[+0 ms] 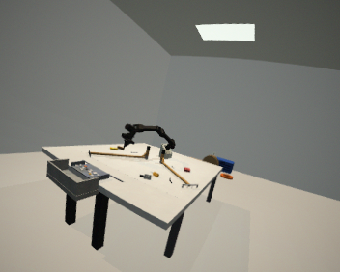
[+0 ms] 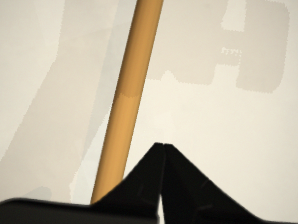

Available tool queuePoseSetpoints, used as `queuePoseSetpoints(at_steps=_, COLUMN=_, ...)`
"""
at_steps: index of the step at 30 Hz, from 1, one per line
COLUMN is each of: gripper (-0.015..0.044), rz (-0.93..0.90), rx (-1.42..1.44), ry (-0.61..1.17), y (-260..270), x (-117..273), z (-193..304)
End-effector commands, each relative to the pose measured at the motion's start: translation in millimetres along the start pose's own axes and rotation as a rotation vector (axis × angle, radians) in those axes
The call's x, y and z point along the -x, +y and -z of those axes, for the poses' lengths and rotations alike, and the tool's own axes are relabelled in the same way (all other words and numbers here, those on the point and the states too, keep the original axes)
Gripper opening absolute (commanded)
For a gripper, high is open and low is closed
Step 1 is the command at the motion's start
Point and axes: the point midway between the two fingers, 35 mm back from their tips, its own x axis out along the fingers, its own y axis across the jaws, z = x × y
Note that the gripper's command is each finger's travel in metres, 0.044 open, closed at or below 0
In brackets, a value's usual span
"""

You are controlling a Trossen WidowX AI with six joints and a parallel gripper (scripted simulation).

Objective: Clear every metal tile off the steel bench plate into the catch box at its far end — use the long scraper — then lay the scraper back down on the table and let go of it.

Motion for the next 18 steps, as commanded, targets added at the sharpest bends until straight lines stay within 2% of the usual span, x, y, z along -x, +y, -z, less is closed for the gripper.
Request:
queuePoseSetpoints(at_steps=1, gripper=0.0, rz=-0.005, rx=0.002, ry=0.063, y=-9.9, x=-12.2, z=20.4)
queuePoseSetpoints(at_steps=10, gripper=0.0, rz=-0.024, rx=0.02, ry=0.194, y=-26.6, x=-33.2, z=64.4)
queuePoseSetpoints(at_steps=18, gripper=0.0, rz=-0.026, rx=0.021, ry=0.204, y=-27.5, x=-38.3, z=69.3)
